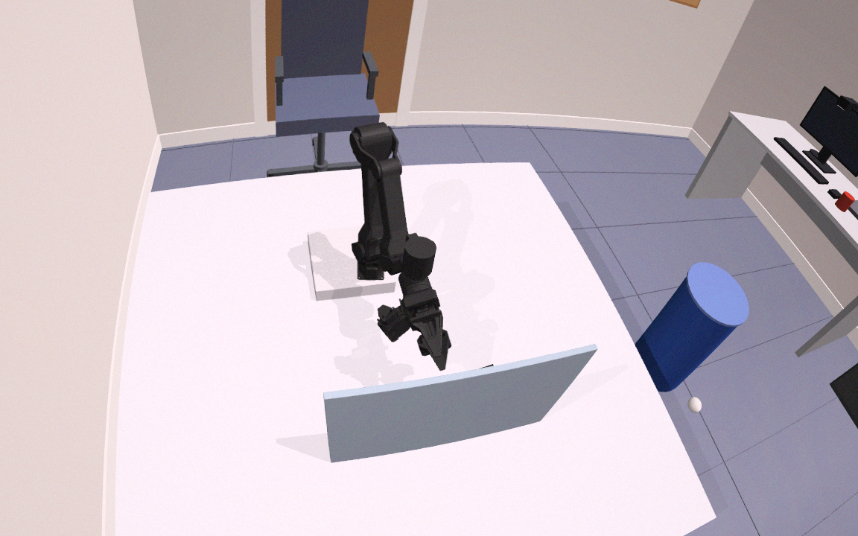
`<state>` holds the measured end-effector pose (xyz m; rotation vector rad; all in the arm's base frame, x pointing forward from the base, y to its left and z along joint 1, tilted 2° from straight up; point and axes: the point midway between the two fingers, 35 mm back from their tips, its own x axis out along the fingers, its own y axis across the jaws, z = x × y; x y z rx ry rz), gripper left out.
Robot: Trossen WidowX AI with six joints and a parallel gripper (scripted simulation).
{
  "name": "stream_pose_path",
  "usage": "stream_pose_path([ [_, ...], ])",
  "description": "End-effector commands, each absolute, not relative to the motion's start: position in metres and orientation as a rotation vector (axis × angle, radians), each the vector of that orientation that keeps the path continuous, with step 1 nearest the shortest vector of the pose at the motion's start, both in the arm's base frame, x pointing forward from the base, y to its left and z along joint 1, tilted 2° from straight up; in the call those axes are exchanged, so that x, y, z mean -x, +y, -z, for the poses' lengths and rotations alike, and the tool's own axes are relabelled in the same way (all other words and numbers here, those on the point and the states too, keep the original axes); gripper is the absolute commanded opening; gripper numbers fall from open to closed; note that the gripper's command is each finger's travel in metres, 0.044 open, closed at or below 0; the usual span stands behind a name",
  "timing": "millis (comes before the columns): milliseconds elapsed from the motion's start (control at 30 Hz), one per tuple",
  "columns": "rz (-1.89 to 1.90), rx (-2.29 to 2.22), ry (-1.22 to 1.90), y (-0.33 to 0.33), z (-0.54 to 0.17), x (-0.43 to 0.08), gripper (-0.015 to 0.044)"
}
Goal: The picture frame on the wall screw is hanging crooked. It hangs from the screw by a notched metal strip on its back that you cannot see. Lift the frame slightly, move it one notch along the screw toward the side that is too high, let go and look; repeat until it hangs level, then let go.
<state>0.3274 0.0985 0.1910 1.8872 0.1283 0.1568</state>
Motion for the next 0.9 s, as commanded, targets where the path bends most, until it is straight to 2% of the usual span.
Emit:
stream_pose_path([
  [0, -0.159, -1.886, 0.128, 0.099, -0.188, -0.34, 0.026],
  [867, -0.16, -1.886, 0.127, 0.102, -0.19, -0.354, 0.026],
])
